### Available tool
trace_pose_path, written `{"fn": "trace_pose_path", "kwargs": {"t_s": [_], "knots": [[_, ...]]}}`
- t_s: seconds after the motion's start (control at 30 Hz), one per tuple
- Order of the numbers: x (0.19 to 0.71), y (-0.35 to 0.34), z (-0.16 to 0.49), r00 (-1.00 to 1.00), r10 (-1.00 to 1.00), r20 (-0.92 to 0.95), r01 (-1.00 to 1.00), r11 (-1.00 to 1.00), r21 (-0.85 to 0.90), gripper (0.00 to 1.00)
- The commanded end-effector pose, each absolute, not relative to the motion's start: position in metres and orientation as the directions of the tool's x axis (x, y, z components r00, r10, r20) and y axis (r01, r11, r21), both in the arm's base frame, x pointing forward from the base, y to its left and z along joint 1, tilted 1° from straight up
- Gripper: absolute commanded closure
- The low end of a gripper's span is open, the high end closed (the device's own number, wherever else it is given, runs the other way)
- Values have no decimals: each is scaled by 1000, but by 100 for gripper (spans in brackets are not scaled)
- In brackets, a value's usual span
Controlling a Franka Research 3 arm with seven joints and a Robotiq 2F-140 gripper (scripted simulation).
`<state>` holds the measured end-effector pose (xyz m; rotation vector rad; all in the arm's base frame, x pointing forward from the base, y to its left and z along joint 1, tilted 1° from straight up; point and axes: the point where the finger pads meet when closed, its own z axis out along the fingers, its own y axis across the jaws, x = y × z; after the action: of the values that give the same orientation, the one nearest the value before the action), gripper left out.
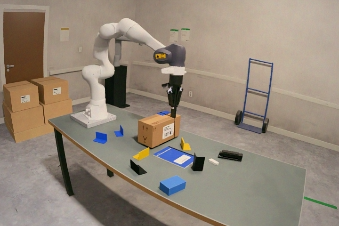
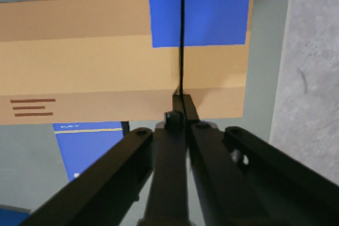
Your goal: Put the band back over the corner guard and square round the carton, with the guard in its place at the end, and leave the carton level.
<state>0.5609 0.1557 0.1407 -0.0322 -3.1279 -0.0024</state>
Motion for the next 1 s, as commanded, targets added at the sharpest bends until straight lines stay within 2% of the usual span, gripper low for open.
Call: {"fn": "trace_pose_path", "kwargs": {"t_s": [0.0,0.97], "knots": [[561,156,140,-1000,26,13,26,1000,1,90],[561,169,142,-1000,26,13,26,1000,1,90]]}}
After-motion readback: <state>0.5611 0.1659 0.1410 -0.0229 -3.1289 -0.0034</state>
